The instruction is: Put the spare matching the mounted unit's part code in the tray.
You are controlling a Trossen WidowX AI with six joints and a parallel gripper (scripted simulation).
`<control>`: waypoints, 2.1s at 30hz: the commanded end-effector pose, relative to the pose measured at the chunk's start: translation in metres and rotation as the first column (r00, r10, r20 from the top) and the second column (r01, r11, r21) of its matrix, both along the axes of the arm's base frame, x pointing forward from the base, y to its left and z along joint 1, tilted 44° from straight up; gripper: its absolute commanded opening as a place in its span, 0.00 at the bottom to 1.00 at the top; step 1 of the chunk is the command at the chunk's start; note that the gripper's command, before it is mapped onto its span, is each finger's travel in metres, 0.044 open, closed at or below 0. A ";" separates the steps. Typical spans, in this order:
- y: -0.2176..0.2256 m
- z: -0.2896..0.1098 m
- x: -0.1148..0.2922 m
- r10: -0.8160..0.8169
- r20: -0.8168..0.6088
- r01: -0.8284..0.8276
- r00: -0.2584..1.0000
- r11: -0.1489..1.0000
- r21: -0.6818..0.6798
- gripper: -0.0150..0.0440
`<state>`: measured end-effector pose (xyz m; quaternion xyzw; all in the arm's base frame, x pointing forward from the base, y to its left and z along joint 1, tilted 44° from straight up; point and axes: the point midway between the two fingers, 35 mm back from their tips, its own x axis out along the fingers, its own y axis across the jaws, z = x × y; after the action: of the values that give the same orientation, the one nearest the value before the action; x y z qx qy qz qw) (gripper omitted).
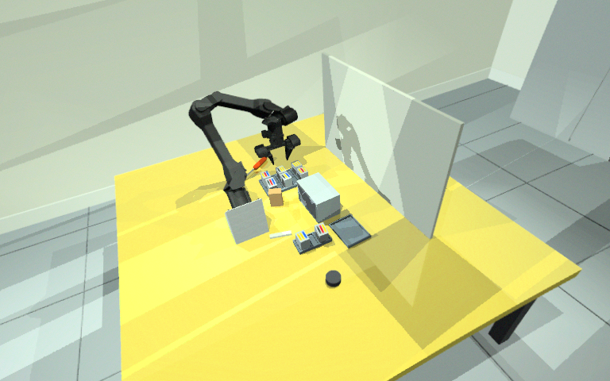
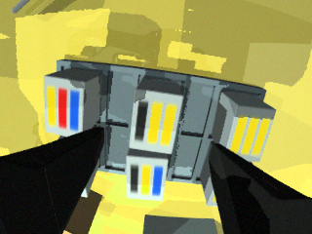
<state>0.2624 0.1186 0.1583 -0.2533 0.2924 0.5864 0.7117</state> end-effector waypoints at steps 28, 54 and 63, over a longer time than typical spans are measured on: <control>0.033 -0.038 0.007 -0.003 -0.005 0.003 1.000 1.000 -0.004 0.76; 0.048 -0.050 0.007 0.001 -0.004 -0.001 1.000 1.000 0.005 0.54; 0.048 -0.050 0.007 0.001 -0.004 -0.001 1.000 1.000 0.005 0.37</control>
<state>0.2690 0.1663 0.1077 -0.2501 0.2924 0.5880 0.7115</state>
